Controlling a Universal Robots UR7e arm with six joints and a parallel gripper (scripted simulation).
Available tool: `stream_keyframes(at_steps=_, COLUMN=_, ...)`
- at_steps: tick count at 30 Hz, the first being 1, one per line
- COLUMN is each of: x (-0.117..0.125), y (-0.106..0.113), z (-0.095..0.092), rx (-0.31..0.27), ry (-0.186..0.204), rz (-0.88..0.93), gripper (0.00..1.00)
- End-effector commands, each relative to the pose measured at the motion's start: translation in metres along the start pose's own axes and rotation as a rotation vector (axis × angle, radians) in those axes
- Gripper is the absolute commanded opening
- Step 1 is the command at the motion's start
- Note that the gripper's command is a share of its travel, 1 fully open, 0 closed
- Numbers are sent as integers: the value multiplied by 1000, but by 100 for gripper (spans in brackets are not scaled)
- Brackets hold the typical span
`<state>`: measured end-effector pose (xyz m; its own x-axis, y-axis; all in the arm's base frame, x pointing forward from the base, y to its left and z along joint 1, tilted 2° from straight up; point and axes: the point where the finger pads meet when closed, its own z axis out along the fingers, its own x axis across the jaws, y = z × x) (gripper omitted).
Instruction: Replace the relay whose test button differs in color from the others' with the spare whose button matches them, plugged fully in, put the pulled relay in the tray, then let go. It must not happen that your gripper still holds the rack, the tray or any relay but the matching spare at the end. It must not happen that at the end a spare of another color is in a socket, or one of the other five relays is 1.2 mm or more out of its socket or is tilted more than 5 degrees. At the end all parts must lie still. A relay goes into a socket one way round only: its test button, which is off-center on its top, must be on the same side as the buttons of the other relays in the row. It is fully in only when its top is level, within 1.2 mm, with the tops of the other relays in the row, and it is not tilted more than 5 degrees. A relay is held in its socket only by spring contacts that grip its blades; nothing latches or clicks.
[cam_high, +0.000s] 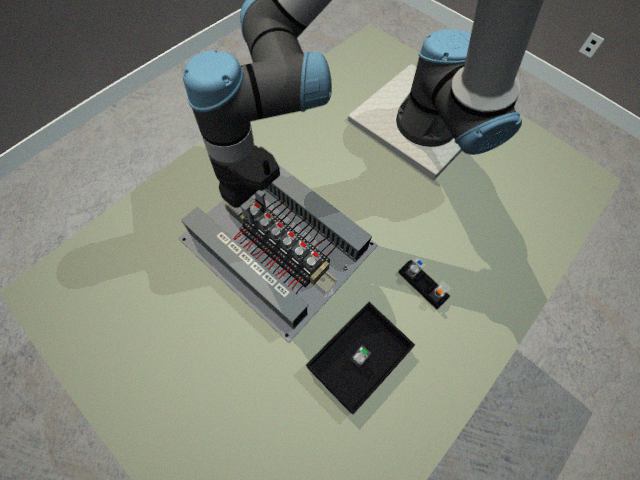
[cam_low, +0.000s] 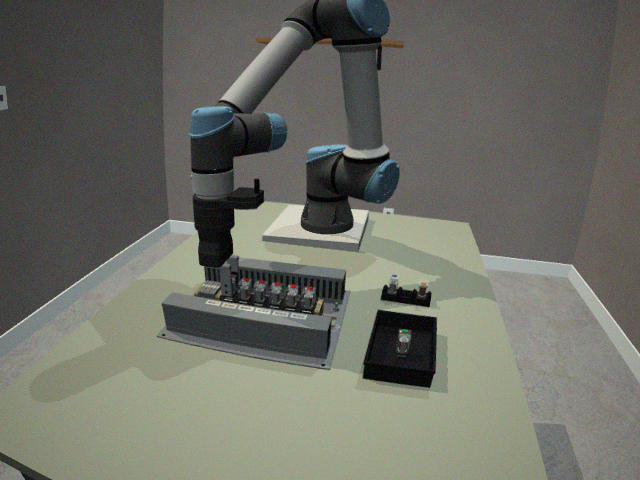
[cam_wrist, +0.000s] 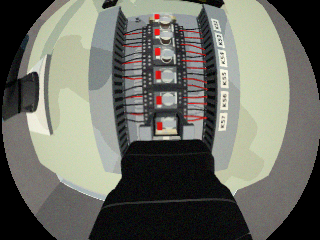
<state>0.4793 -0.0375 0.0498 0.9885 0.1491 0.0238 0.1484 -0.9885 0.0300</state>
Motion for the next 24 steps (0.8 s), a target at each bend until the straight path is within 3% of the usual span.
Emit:
stream_keyframes(at_steps=1, x=0, y=0, z=0, rx=-1, ry=1, rz=0, gripper=0)
stream_keyframes(at_steps=24, x=0, y=0, z=5, rx=-1, ry=1, rz=0, gripper=0)
